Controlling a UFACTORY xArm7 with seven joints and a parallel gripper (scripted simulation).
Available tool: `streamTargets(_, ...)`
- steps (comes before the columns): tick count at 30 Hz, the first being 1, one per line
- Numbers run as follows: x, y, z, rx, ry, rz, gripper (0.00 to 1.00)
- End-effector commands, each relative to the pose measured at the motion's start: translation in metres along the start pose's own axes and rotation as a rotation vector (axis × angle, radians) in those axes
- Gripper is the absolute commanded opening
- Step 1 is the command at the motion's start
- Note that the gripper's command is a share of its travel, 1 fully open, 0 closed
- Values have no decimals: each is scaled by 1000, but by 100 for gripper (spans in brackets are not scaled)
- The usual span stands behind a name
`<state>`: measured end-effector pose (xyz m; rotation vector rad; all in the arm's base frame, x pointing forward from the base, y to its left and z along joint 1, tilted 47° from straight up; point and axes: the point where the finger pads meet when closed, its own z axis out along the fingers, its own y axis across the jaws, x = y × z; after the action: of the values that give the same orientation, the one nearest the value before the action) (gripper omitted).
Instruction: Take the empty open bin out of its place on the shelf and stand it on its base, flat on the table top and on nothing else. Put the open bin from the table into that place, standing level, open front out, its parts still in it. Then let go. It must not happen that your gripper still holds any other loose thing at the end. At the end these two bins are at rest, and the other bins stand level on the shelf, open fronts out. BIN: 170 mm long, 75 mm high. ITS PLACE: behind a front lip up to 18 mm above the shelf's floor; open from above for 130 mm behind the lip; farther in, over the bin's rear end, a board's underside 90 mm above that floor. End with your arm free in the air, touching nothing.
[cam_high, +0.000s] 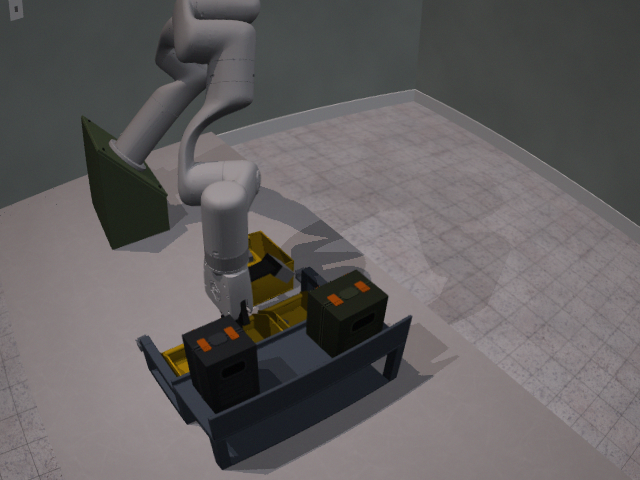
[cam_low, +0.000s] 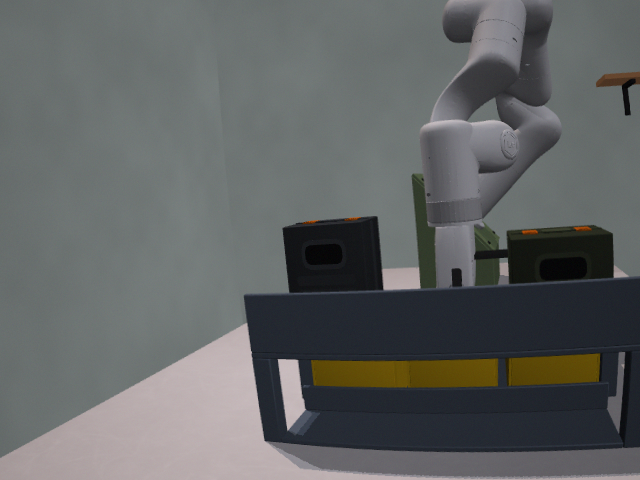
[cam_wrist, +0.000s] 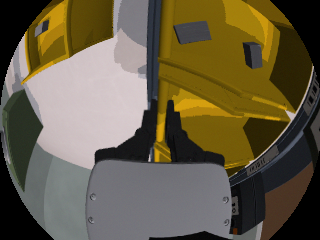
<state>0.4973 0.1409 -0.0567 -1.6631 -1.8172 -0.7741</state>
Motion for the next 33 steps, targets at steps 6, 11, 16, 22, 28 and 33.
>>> streamTargets(6,-1,2,-4,-4,-2,0,0)
streamTargets(11,-1,2,-8,-4,-2,0,0)
streamTargets(16,-1,2,-12,-4,-2,0,0)
streamTargets(22,-1,1,-19,-4,-2,0,0)
streamTargets(28,-1,1,-23,-4,-2,0,0)
streamTargets(33,-1,1,-24,-4,-2,0,0)
